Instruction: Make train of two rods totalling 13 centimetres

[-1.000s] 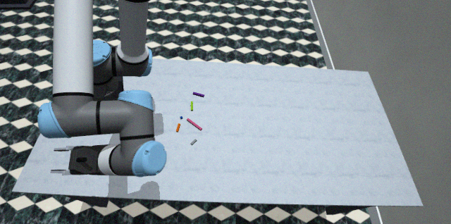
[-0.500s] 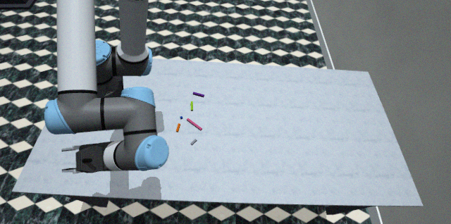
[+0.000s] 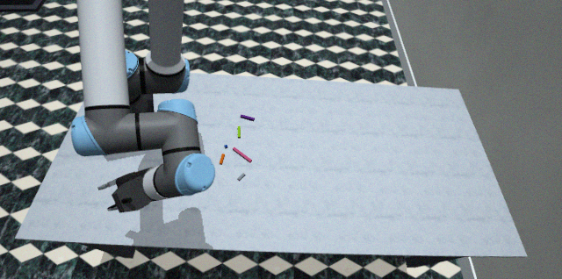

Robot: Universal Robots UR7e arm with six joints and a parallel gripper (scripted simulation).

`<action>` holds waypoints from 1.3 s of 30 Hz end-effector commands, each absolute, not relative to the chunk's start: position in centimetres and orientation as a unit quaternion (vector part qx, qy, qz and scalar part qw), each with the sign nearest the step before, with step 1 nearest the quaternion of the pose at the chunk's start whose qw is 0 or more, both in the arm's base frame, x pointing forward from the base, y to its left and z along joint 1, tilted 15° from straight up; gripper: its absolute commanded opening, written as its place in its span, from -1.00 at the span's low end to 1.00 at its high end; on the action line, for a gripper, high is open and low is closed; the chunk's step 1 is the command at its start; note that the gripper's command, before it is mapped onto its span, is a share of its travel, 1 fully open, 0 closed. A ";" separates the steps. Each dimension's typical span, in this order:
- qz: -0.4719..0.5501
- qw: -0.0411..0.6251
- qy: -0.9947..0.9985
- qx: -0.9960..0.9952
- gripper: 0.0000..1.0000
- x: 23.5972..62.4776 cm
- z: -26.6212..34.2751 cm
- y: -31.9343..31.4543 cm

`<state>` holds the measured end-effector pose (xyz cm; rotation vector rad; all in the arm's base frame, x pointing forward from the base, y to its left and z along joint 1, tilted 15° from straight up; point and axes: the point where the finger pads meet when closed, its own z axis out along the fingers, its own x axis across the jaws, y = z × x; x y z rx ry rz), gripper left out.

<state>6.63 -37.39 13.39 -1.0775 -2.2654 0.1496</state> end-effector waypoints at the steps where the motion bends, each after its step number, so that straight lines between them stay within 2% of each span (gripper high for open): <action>1: 0.031 0.285 -0.893 -0.347 1.00 8.4 11.7 -36.3; 20: -0.037 0.158 -0.986 -0.046 1.00 16.4 5.4 -30.9; 39: -0.032 0.027 -0.960 0.276 1.00 24.2 1.6 -24.0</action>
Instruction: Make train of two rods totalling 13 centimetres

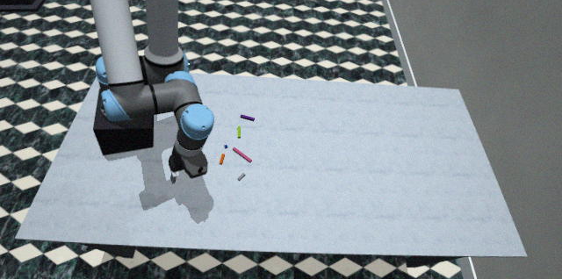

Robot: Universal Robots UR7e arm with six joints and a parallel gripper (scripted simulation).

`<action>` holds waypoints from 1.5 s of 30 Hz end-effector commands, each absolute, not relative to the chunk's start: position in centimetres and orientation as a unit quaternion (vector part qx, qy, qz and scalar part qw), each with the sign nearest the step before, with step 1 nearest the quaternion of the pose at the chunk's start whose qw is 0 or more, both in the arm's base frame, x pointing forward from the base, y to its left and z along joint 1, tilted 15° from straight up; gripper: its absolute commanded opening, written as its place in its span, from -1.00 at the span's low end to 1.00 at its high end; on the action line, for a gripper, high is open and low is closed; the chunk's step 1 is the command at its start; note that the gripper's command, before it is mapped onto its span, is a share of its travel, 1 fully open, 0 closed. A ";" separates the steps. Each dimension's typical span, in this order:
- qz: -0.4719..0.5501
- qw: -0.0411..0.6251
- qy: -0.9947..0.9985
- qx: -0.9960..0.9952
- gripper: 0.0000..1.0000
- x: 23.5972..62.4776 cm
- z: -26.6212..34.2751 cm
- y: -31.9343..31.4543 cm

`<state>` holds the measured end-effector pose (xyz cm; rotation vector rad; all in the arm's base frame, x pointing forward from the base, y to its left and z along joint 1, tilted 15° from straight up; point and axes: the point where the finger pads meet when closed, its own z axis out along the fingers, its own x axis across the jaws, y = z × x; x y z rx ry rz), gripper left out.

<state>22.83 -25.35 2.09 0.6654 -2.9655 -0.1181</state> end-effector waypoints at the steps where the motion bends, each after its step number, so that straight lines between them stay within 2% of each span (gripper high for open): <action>1: -0.030 0.020 -0.955 0.294 1.00 24.5 1.5 -23.6; 18: 0.024 -0.071 -0.837 0.542 1.00 29.7 0.4 -16.5; 45: 0.072 -0.111 -0.732 0.668 1.00 31.9 0.4 -11.9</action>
